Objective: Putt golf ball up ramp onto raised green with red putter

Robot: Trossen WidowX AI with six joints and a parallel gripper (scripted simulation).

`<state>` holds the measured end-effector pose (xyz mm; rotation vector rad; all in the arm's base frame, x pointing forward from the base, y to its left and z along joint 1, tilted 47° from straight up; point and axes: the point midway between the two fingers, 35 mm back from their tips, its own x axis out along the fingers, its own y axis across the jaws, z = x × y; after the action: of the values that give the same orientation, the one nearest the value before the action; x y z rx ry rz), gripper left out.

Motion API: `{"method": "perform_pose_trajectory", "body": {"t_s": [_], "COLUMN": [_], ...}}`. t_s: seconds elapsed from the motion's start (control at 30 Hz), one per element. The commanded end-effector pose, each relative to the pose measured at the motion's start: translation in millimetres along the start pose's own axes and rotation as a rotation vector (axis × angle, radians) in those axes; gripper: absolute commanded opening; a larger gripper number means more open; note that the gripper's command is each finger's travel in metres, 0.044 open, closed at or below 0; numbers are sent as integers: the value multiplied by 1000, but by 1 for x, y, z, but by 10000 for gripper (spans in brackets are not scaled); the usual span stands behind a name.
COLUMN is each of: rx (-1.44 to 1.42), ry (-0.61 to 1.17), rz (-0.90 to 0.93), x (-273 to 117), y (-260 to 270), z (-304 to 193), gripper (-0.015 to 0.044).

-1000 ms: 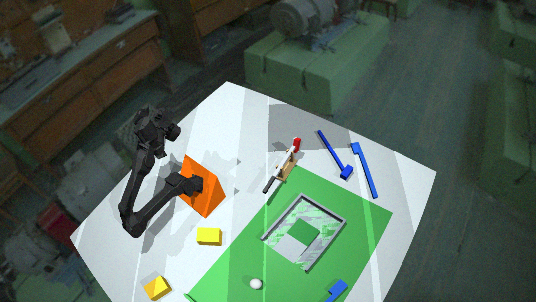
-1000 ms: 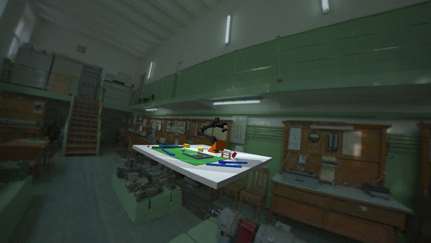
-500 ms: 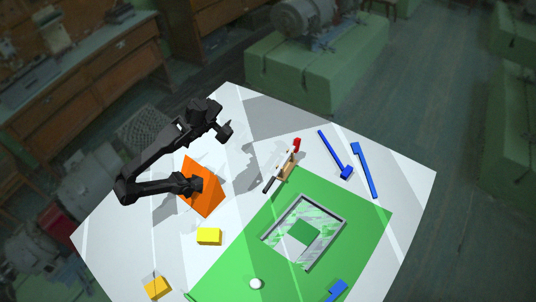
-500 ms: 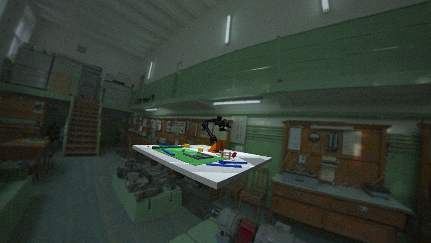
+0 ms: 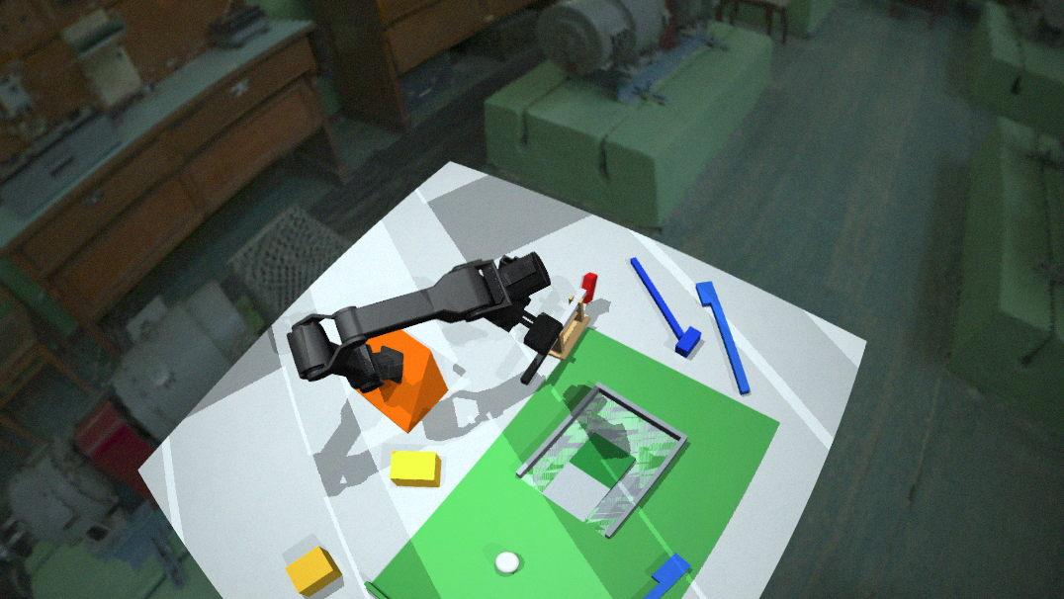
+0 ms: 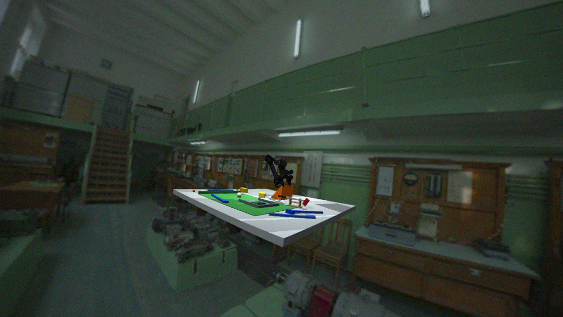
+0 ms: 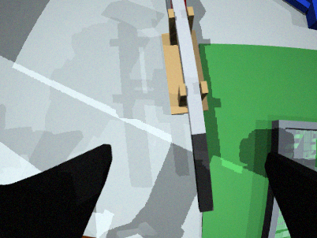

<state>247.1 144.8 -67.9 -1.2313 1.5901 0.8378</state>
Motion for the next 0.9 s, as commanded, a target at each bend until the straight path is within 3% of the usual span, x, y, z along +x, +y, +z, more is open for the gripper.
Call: {"method": "perform_pose_trajectory", "body": {"t_s": [0.0,0.3,0.87], "rx": [-158,-163,-163], "ry": [199,204,206], "rz": [35,37,36], "x": [40,40,80], "y": [-28,-24,-26], "z": [-34,-40,-62], "gripper": [440,440,440]}}
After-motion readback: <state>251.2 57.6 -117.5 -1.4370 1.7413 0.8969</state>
